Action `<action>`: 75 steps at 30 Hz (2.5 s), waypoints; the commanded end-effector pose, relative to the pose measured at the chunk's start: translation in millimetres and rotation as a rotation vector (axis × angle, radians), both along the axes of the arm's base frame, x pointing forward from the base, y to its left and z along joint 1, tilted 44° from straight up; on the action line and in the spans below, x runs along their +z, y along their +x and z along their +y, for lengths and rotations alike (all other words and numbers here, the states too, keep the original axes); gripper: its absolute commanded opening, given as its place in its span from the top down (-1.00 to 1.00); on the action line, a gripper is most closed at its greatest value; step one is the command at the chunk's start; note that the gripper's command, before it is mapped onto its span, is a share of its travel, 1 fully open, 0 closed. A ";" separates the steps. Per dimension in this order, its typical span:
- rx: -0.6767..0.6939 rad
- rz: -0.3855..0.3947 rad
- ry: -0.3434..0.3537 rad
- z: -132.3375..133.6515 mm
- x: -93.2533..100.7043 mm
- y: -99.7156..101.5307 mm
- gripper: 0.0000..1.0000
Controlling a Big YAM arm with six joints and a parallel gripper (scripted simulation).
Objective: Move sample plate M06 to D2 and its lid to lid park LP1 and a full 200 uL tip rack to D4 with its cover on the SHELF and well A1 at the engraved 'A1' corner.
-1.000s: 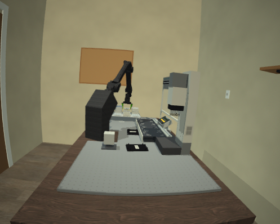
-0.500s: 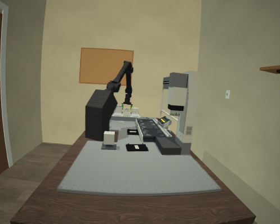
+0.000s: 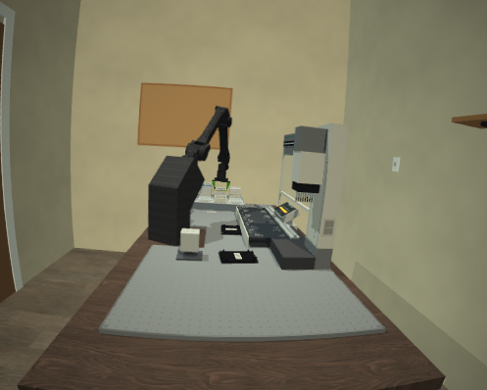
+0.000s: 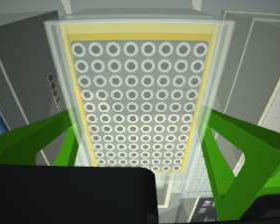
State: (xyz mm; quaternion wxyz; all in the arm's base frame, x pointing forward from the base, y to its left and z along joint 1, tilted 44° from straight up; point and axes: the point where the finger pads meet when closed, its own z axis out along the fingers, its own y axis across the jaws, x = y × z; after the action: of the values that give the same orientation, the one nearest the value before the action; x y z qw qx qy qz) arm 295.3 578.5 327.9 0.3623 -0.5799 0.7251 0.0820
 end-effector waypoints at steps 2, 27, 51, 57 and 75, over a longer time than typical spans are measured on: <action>0.005 -0.023 0.049 2.6 29.0 -0.7 1.00; 0.005 -0.023 0.049 2.6 29.0 -0.7 1.00; 0.005 -0.016 0.051 -23.4 56.7 -24.1 1.00; 0.009 -0.016 0.051 -28.0 64.2 -30.7 1.00; 0.010 -0.028 0.082 -40.7 100.5 -41.2 1.00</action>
State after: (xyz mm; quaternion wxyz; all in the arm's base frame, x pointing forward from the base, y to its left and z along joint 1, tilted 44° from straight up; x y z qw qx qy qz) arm 268.8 544.5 374.2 0.3629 -0.5804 0.7244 0.0817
